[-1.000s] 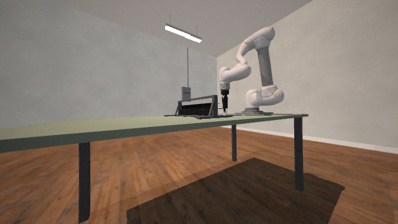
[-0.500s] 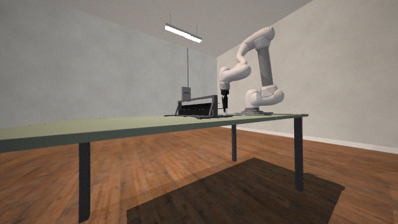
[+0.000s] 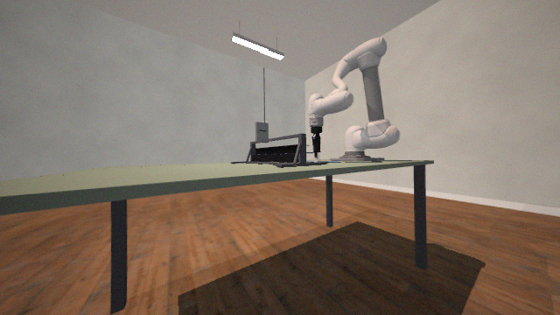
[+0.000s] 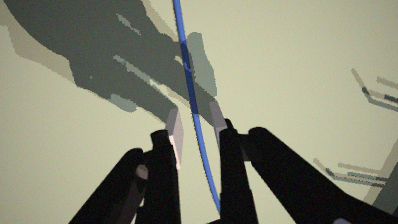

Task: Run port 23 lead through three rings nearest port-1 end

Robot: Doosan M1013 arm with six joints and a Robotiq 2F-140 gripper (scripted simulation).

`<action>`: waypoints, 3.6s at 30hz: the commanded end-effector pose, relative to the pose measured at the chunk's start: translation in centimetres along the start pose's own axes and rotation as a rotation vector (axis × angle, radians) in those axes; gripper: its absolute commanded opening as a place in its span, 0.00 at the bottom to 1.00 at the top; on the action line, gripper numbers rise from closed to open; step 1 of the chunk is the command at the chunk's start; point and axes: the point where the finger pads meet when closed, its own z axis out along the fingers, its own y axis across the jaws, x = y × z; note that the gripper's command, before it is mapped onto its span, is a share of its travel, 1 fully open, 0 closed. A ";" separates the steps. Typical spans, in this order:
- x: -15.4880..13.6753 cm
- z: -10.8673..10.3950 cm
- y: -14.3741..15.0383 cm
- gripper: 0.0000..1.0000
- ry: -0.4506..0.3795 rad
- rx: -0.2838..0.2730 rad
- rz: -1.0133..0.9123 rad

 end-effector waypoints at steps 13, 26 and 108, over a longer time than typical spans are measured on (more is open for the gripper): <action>0.0 0.0 0.0 0.00 0.000 0.000 0.000; 0.0 0.0 0.0 0.00 0.000 0.000 0.000; 0.0 -2.3 0.0 0.00 0.000 0.000 0.000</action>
